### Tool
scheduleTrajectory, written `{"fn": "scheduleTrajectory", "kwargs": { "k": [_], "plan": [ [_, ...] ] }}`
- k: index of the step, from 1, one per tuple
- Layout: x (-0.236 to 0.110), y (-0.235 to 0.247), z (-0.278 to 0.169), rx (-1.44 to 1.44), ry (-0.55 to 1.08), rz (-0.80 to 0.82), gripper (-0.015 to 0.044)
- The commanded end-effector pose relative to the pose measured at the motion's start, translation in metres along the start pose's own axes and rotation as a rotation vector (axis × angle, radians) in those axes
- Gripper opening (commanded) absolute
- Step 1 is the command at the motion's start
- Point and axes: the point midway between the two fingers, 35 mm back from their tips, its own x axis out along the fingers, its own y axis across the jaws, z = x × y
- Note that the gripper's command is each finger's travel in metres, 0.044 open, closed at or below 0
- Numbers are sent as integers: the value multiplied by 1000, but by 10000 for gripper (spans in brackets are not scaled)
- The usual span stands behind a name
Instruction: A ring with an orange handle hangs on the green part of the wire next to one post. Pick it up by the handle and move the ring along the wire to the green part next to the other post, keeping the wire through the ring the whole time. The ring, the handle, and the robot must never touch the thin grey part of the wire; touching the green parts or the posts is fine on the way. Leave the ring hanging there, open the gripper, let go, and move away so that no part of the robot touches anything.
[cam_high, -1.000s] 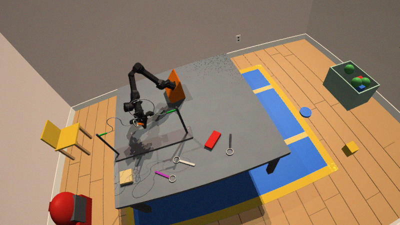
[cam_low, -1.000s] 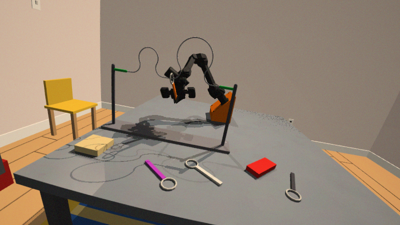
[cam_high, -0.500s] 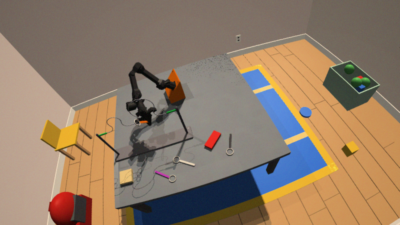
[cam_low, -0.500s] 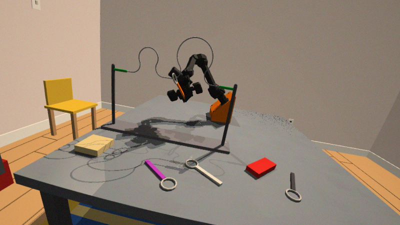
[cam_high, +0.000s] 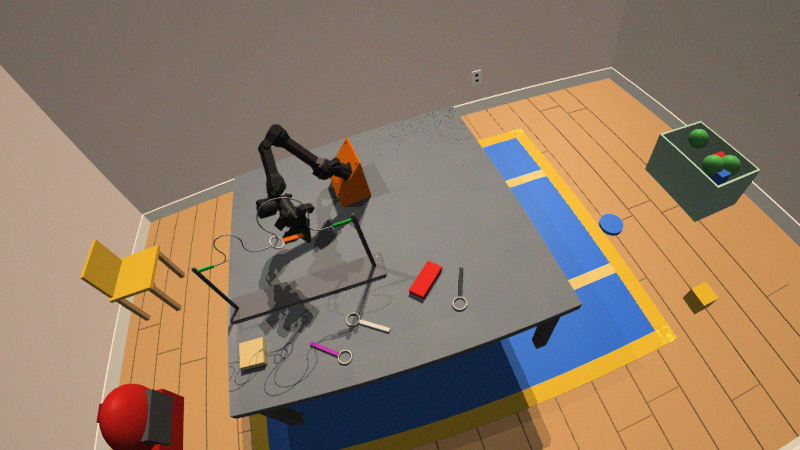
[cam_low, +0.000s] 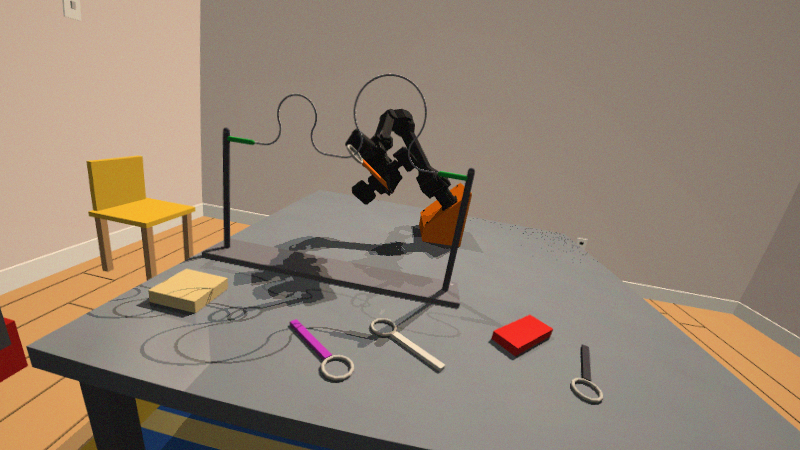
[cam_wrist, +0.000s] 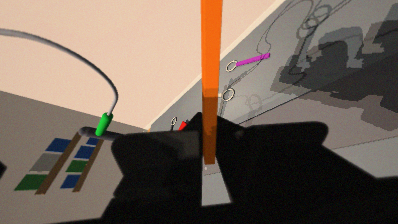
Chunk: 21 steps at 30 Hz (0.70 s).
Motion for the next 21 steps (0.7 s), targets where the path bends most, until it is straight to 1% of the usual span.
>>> {"fn": "scheduleTrajectory", "kwargs": {
  "k": [1, 21],
  "plan": [
    [-2, 17, 0, 94, -1, 55, -150],
    [-13, 84, 22, 533, -2, 291, -150]
  ]
}}
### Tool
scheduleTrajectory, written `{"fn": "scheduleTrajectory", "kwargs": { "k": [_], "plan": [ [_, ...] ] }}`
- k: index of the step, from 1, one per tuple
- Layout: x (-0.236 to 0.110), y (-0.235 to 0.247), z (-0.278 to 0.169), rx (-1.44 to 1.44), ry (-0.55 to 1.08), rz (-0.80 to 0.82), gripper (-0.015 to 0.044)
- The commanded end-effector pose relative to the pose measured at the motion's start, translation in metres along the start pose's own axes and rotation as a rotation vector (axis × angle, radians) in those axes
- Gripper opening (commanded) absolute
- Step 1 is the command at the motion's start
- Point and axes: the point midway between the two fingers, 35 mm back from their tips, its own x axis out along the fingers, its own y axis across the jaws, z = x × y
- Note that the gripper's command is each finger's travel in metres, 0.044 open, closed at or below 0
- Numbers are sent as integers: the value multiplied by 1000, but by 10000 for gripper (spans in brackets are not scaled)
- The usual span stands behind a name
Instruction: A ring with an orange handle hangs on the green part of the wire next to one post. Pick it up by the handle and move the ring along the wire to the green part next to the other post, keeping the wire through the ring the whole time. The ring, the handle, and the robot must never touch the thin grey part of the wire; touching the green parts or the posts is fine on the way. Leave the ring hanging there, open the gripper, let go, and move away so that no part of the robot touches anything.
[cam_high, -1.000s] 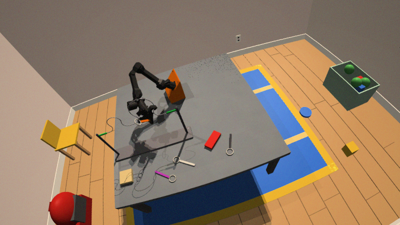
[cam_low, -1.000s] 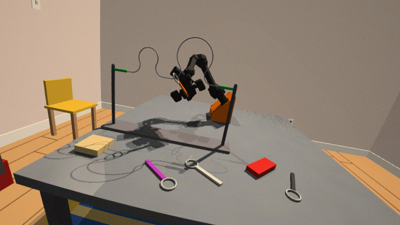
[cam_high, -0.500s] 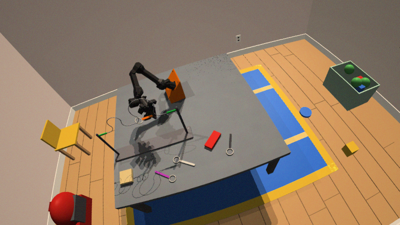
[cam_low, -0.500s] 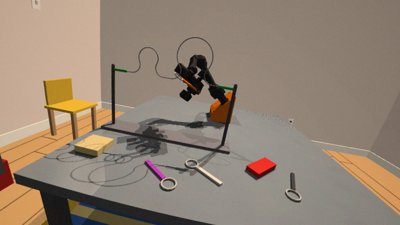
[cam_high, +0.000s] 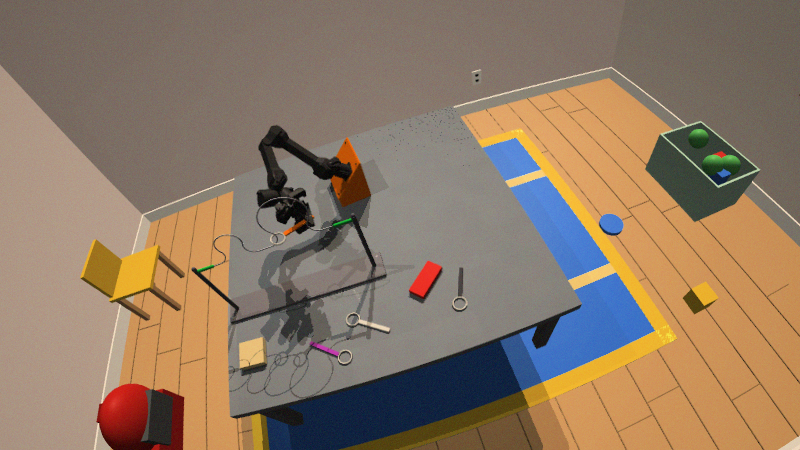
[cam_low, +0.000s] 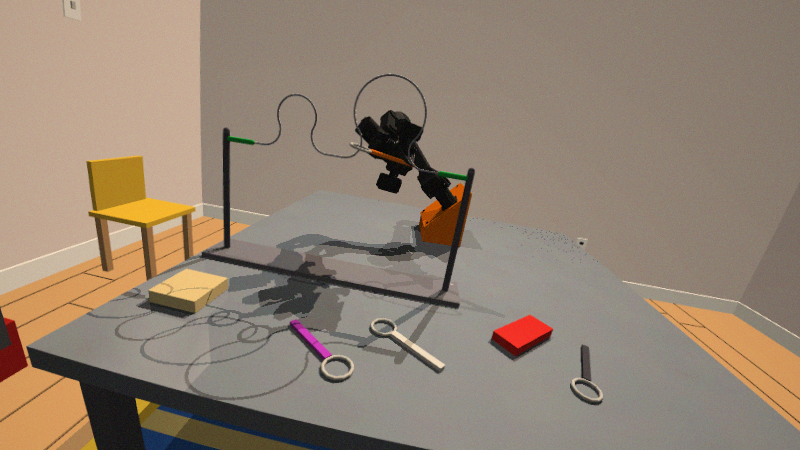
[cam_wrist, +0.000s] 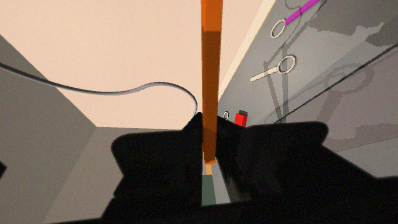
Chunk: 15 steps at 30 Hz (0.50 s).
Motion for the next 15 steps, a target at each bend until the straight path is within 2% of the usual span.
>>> {"fn": "scheduleTrajectory", "kwargs": {
  "k": [1, 15],
  "plan": [
    [-2, 18, 2, 90, -5, 58, -150],
    [-7, 59, 11, 348, -3, 195, -150]
  ]
}}
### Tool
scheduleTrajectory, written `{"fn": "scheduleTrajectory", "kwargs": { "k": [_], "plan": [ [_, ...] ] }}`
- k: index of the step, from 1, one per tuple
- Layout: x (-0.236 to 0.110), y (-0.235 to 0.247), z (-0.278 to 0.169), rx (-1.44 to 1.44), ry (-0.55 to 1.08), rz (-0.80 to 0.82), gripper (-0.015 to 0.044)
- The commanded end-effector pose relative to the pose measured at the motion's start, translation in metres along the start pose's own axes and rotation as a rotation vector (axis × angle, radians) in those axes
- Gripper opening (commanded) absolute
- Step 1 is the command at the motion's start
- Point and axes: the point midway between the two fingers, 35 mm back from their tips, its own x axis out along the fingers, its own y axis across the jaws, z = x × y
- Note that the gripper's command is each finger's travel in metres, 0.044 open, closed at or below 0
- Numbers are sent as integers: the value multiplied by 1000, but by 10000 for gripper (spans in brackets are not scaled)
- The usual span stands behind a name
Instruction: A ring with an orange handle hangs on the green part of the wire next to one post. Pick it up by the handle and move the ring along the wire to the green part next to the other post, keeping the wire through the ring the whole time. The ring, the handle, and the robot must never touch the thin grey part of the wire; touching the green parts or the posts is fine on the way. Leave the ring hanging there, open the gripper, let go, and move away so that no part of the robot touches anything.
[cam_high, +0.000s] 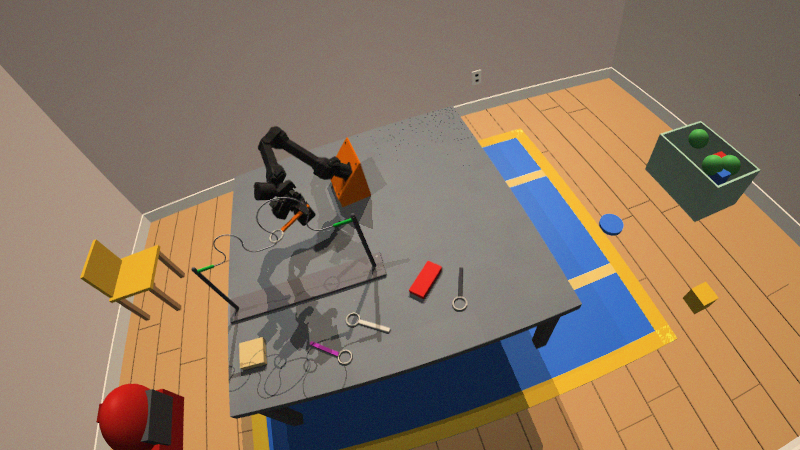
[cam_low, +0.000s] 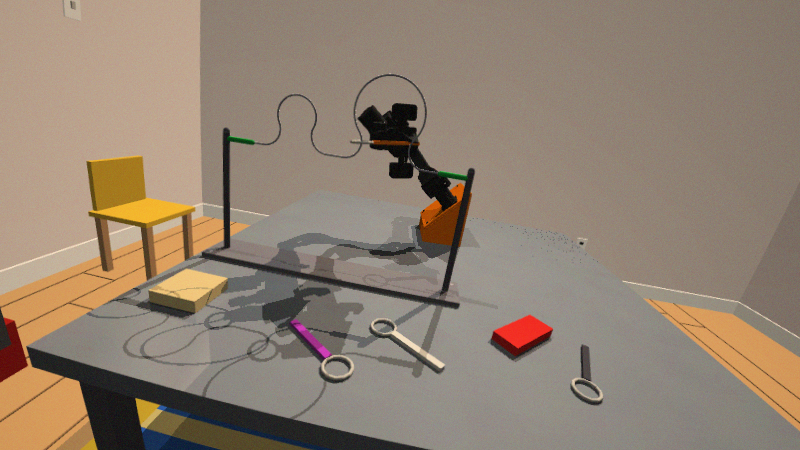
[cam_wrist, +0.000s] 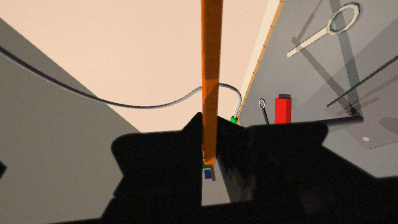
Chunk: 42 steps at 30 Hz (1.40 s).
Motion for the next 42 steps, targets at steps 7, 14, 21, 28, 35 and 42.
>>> {"fn": "scheduleTrajectory", "kwargs": {
  "k": [7, 14, 21, 28, 35, 42],
  "plan": [
    [-3, 32, 3, 168, 0, 99, -150],
    [-5, 50, 8, 263, 2, 149, -150],
    [-8, 63, 13, 321, 3, 178, -150],
    [-10, 70, 15, 324, 4, 177, -150],
    [-10, 72, 16, 285, 5, 154, -150],
    [-10, 71, 16, 223, 6, 118, -150]
  ]
}}
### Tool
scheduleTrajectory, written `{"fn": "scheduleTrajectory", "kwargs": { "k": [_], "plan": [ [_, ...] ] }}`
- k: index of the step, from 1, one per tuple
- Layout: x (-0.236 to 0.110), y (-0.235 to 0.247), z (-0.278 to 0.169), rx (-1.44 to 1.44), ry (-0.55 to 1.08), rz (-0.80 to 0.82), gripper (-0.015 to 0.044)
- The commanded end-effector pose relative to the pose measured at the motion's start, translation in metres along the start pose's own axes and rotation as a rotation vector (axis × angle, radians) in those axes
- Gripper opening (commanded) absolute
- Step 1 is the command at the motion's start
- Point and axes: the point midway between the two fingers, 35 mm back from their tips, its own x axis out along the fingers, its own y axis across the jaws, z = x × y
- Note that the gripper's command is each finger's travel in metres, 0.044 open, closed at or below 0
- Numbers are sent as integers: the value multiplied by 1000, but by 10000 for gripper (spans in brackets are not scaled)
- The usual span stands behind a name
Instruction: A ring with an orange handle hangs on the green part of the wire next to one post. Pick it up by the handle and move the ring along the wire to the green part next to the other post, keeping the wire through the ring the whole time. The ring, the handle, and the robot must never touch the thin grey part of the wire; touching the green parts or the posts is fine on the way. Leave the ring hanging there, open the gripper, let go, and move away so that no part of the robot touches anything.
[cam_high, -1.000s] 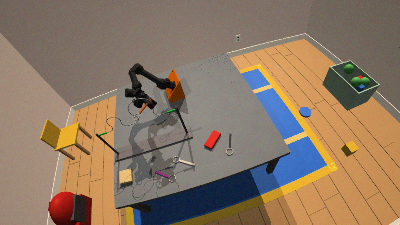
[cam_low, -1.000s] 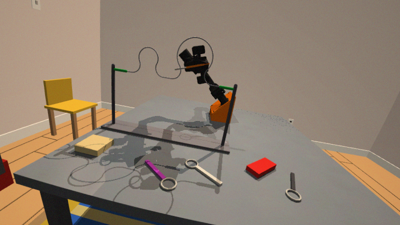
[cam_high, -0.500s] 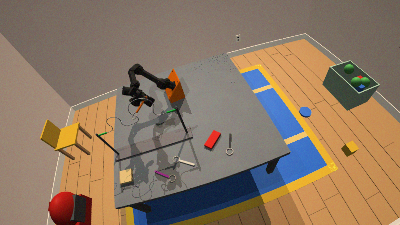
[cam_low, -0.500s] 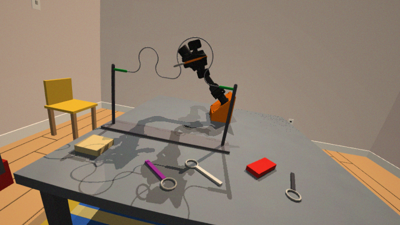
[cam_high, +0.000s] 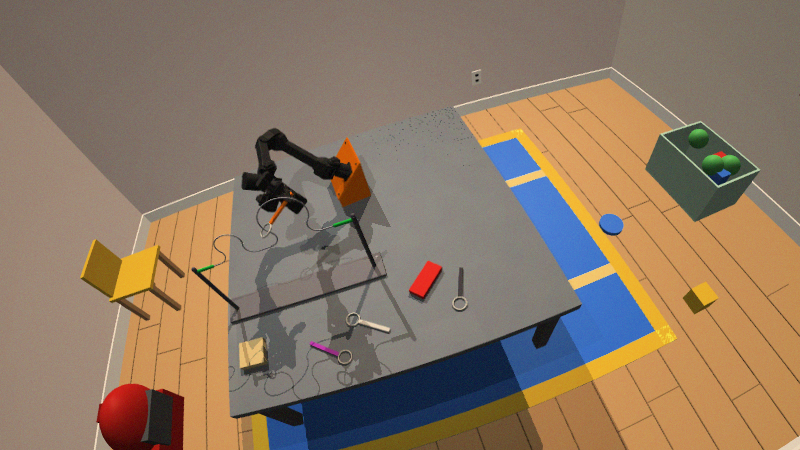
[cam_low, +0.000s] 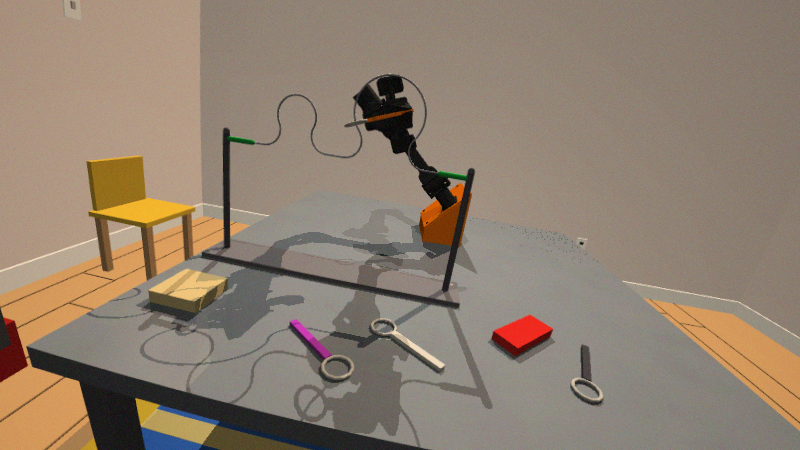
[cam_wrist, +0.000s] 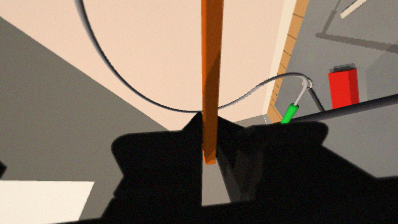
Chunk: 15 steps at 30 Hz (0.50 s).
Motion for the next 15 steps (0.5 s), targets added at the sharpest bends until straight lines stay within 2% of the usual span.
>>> {"fn": "scheduleTrajectory", "kwargs": {
  "k": [1, 15],
  "plan": [
    [0, -1, 0, -41, -1, -25, -150],
    [0, -5, 1, -189, -2, -112, -150]
  ]
}}
